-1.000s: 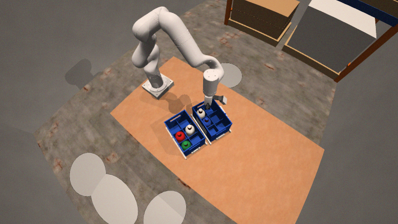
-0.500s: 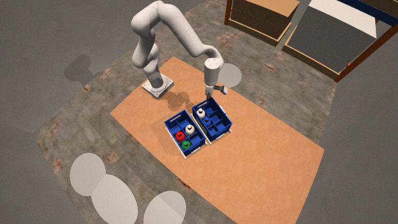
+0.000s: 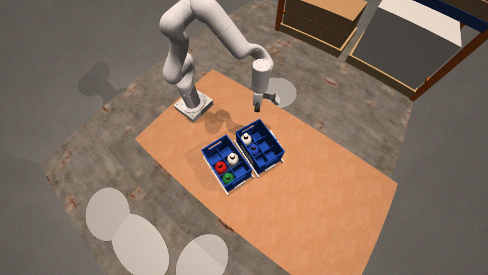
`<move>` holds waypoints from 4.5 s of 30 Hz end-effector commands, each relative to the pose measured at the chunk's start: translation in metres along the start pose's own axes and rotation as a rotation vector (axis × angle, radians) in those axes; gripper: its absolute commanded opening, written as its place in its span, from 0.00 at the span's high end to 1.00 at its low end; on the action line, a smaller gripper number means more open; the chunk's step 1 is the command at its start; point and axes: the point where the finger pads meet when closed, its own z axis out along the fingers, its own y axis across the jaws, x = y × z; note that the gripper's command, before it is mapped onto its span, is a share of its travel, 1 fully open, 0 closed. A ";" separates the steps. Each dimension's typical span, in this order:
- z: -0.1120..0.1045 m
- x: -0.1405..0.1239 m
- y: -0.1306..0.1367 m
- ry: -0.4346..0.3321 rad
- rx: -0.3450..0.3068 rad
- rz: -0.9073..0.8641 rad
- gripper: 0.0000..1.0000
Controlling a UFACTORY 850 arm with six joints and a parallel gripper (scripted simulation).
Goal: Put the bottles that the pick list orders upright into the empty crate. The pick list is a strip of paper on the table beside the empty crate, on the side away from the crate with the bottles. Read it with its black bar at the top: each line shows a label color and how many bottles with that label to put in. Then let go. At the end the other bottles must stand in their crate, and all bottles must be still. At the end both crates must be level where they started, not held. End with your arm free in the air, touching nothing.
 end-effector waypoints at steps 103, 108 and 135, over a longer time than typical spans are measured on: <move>-0.078 -0.013 -0.245 0.002 0.000 0.001 0.35; -0.078 -0.013 -0.245 0.002 0.000 0.001 0.35; -0.078 -0.013 -0.245 0.002 0.000 0.001 0.35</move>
